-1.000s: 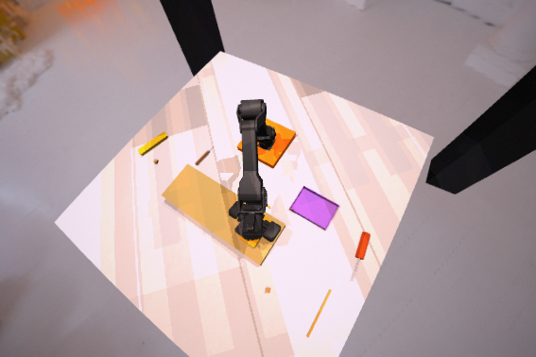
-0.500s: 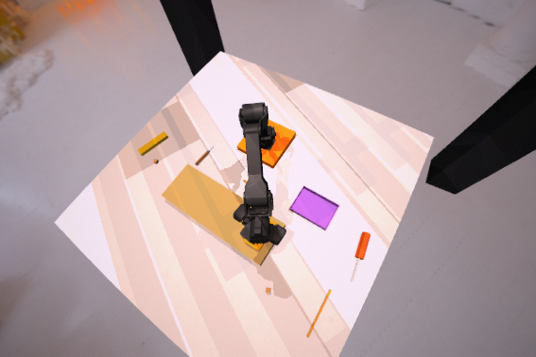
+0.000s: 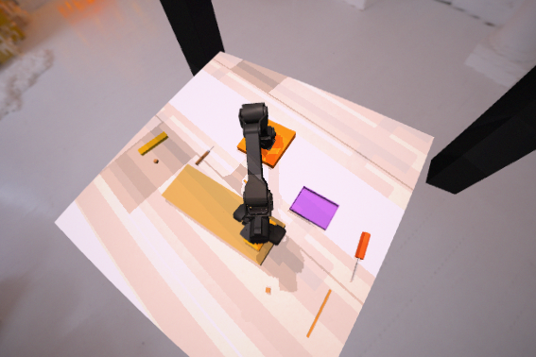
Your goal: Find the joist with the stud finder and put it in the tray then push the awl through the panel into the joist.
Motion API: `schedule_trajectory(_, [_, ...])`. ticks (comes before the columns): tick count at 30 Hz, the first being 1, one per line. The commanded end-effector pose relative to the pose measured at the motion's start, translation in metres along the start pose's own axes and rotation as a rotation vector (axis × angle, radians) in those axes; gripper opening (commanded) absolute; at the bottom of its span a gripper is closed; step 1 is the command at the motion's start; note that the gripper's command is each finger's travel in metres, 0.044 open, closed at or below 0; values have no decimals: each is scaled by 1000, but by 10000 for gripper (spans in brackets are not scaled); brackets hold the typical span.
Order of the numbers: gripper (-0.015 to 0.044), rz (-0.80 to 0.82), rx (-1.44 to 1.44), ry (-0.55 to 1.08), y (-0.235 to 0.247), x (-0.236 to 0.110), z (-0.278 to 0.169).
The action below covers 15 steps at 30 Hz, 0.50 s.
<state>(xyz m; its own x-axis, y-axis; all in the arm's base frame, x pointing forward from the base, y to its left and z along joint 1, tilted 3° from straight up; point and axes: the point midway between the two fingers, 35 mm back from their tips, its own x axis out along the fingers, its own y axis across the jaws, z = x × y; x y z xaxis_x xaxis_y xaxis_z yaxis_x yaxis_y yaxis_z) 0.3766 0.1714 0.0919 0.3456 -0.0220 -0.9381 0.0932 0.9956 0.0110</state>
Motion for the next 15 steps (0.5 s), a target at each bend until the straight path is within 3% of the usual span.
schedule_trajectory(1, [0, -1, 1, 1, -6, 1, 0])
schedule_trajectory(15, [0, -3, 0, 1, -26, 1, 0])
